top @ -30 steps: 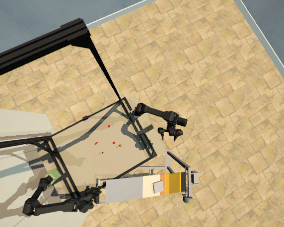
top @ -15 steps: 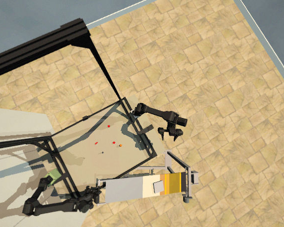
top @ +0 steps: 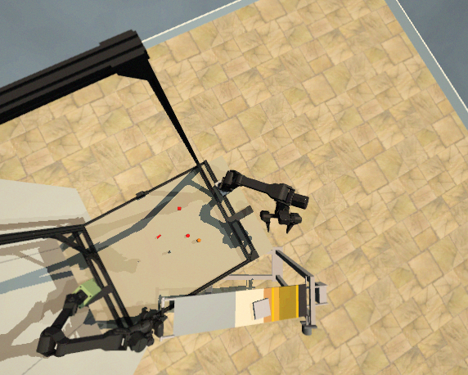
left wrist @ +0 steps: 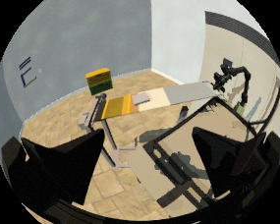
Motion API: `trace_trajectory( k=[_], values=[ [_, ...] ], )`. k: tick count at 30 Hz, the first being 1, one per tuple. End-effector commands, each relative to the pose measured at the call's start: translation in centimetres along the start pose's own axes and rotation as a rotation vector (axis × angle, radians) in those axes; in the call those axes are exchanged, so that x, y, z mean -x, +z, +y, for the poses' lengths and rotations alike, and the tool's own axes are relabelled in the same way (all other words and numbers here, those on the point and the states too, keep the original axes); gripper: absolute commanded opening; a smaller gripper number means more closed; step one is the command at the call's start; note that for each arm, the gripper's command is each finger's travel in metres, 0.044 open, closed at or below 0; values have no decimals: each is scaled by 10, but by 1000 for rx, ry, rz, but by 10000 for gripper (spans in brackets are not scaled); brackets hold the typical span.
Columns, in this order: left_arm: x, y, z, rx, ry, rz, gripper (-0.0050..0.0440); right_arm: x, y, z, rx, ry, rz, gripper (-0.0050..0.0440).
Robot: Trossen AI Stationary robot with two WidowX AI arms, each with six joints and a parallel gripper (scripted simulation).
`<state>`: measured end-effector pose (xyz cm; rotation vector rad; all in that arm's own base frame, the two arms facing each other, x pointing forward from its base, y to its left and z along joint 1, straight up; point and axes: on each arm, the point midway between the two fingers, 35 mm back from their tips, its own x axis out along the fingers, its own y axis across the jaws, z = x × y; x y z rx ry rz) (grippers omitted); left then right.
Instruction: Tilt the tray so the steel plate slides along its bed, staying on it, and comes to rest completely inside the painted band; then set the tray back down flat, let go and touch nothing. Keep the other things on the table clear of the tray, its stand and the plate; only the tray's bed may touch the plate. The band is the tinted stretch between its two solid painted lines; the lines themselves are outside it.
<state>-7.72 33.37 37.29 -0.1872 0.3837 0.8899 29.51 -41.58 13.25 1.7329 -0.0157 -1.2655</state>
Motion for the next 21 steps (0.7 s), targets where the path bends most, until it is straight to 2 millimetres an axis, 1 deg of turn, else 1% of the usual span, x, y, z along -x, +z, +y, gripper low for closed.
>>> trace_trajectory(
  k=[1,7,9,11,13,18,19,21],
  values=[
    [0,1,0,-2,-1,-3,440,18,1,40,2,119,-8,0],
    [0,1,0,-2,-1,-3,440,20,1,42,2,126,-8,0],
    [0,1,0,-2,-1,-3,440,16,1,36,2,128,-8,0],
    [0,1,0,-2,-1,-3,440,7,1,23,2,131,-8,0],
    [0,1,0,-2,-1,-3,440,2,1,14,2,121,-8,0],
    [0,1,0,-2,-1,-3,440,-47,1,-54,1,34,-8,0],
    [0,1,0,-2,-1,-3,440,-52,2,-60,1,16,-8,0],
    [0,1,0,-2,-1,-3,440,-52,2,-60,1,-26,-8,0]
  ],
)
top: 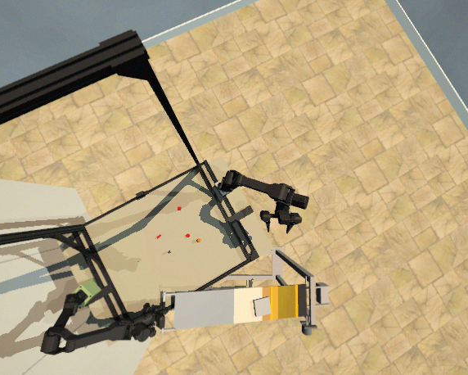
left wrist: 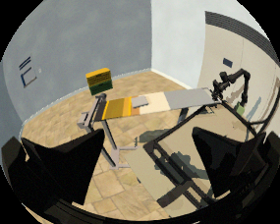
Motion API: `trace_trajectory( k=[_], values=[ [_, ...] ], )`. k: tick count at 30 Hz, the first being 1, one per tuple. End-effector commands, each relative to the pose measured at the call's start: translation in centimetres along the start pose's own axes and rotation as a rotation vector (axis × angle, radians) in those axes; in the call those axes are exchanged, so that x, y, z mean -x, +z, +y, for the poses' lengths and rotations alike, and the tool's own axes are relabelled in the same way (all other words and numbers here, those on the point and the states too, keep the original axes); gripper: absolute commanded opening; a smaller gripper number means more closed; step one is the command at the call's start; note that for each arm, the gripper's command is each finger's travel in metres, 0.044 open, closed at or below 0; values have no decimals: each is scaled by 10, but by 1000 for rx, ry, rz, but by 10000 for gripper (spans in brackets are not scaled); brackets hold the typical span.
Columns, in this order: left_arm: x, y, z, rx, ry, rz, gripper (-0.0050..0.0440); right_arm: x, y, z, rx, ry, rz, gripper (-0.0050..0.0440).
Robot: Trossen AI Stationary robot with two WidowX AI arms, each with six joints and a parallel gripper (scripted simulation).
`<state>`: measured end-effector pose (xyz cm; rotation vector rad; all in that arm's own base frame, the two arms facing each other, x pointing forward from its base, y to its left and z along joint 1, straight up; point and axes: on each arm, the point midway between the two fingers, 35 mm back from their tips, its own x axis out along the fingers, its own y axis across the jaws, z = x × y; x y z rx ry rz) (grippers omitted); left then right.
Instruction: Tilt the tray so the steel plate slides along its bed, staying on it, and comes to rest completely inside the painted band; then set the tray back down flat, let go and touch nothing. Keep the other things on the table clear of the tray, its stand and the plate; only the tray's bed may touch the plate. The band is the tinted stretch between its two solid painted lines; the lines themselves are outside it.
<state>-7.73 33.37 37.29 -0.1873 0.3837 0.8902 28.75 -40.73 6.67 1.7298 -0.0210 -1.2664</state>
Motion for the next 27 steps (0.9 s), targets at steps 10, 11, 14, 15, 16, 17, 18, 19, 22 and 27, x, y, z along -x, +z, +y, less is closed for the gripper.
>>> trace_trajectory(
  k=[10,11,14,15,16,17,18,19,22,27],
  values=[
    [0,1,0,-2,-2,-3,440,-2,1,7,1,-64,-5,0],
    [0,1,0,-2,-2,-3,440,0,1,9,1,-62,-5,0],
    [0,1,0,-2,-2,-3,440,5,1,15,1,-57,-4,0],
    [0,1,0,-2,-2,-3,440,6,1,17,1,-55,-4,0],
    [0,1,0,-2,-2,-3,440,8,1,19,1,-53,-4,0],
    [0,1,0,-2,-2,-3,440,10,1,21,1,-51,-4,0],
    [0,1,0,-2,-2,-3,440,10,1,21,1,-51,-4,0],
    [0,1,0,-2,-2,-3,440,10,1,21,1,-51,-4,0],
    [0,1,0,-2,-2,-3,440,14,1,28,1,-43,-4,0],
    [0,1,0,-2,-2,-3,440,22,1,38,1,-32,-4,0]
  ],
)
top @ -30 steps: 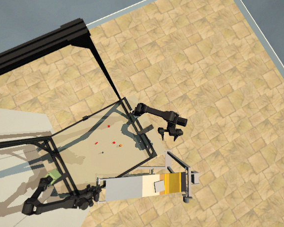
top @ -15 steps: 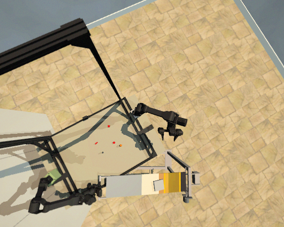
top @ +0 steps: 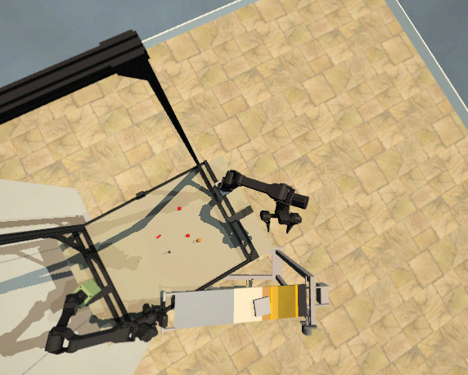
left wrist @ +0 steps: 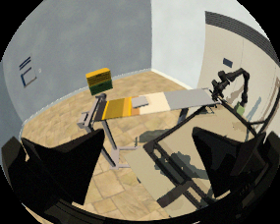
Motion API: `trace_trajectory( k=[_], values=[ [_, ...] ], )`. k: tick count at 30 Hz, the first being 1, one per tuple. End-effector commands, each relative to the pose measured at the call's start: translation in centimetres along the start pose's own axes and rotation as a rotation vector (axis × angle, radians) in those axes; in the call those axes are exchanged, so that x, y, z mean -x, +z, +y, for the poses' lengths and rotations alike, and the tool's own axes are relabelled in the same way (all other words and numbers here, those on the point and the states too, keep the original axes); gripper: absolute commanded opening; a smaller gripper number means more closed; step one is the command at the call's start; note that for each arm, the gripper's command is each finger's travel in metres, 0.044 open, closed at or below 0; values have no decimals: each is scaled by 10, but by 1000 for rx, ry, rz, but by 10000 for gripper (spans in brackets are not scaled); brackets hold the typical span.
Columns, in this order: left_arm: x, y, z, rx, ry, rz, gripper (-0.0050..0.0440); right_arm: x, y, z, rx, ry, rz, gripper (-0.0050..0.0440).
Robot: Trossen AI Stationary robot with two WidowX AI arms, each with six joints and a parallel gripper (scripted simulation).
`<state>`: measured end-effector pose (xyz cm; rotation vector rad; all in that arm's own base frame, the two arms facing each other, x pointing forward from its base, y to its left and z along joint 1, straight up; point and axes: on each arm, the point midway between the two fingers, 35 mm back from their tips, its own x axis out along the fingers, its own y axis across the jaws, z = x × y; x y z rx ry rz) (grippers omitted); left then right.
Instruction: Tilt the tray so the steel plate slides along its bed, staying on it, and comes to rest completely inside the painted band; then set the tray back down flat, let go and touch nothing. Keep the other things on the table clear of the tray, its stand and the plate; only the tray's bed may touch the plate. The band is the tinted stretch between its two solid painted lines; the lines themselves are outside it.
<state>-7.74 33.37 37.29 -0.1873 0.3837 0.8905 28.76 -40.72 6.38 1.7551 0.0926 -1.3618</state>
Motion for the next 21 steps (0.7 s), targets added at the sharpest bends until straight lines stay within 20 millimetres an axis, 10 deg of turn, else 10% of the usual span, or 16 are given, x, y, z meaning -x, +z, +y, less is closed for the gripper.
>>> trace_trajectory(
  k=[1,21],
  values=[
    [0,1,-1,-2,-2,-3,440,31,1,39,2,103,-4,0],
    [0,1,-1,-2,-2,-3,440,45,1,55,2,150,-4,0]
  ],
)
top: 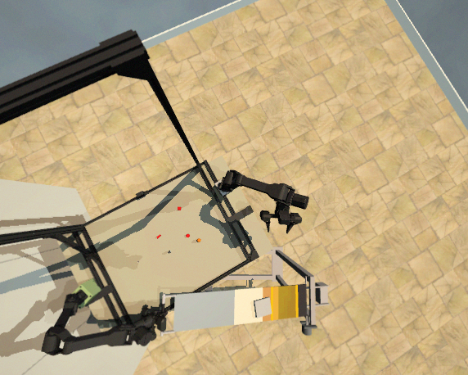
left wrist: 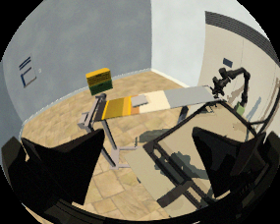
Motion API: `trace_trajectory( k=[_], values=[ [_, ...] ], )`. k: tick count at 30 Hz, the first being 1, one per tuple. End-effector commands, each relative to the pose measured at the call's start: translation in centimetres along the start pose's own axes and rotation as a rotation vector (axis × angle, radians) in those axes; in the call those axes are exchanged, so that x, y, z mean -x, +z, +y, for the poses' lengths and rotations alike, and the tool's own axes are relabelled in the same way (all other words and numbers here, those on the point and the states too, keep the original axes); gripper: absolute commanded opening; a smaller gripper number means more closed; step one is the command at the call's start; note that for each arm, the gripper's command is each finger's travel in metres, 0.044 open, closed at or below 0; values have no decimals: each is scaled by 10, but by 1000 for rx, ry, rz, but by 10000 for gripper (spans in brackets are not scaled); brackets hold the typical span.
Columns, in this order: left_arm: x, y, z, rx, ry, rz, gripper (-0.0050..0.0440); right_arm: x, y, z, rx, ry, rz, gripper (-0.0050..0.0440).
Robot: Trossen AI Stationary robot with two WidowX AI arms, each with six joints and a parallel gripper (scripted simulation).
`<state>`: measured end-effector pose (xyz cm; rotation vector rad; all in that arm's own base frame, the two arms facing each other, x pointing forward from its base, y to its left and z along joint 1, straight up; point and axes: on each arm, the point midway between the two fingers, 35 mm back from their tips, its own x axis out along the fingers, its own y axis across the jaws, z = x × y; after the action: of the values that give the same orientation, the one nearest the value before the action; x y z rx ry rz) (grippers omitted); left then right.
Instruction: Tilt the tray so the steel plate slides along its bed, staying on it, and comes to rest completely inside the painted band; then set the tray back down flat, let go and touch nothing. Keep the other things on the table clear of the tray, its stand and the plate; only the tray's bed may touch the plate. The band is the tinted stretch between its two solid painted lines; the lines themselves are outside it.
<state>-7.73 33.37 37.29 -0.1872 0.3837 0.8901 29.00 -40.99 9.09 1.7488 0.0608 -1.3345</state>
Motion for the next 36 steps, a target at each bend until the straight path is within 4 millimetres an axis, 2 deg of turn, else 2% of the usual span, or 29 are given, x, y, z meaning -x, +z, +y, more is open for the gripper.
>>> trace_trajectory(
  k=[1,36],
  values=[
    [0,1,0,-2,-2,-3,440,25,1,37,2,114,-5,0],
    [0,1,0,-2,-2,-3,440,39,1,56,2,162,-5,0]
  ],
)
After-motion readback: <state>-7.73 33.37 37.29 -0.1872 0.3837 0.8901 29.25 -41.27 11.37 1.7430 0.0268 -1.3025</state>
